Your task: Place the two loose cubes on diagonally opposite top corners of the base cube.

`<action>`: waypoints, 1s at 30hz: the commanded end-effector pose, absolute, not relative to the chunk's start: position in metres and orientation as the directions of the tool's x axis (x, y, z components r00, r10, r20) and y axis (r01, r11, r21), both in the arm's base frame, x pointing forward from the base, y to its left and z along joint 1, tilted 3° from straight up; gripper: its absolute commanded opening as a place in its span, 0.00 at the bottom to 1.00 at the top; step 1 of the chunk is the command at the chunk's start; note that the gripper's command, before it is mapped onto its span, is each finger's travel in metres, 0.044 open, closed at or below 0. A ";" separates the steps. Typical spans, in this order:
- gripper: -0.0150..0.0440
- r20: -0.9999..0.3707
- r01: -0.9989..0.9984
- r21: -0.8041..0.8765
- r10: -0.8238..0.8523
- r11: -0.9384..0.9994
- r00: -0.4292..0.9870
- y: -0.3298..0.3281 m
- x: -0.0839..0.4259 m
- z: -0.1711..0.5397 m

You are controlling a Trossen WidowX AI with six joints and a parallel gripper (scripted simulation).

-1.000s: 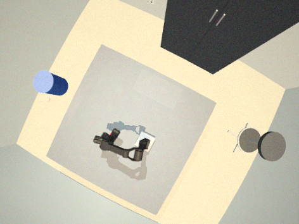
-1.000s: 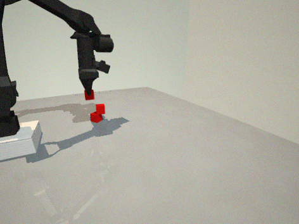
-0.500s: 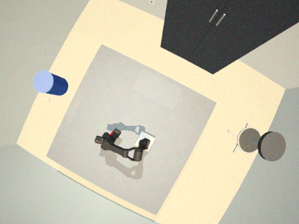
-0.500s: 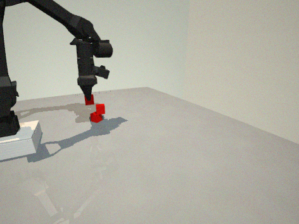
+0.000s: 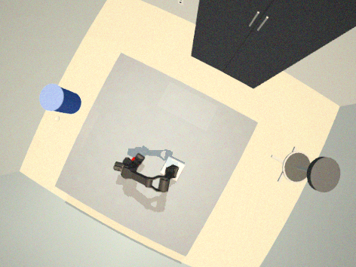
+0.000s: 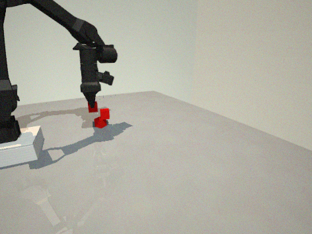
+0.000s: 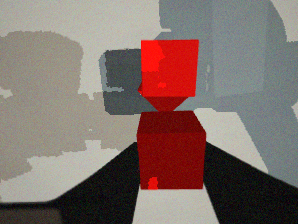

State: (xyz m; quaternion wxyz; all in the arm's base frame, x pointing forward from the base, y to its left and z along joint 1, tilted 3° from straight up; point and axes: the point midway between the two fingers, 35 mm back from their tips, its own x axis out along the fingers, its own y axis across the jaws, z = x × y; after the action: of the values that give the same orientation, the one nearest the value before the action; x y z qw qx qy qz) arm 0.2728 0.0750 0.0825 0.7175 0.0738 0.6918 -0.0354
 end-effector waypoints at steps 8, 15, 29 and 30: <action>0.43 -0.998 0.154 0.053 0.046 0.987 0.043 0.076 0.276 0.064; 0.43 -0.998 0.152 0.053 0.046 0.987 0.043 0.076 0.276 0.053; 0.43 -0.998 0.151 0.052 0.046 0.987 0.043 0.076 0.276 0.051; 0.43 -0.998 0.151 0.052 0.046 0.987 0.043 0.076 0.276 0.051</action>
State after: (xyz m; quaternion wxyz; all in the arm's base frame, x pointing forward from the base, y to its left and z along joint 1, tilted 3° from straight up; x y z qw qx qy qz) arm 0.2758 0.0769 0.0523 0.7178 0.0726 0.6917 -0.0339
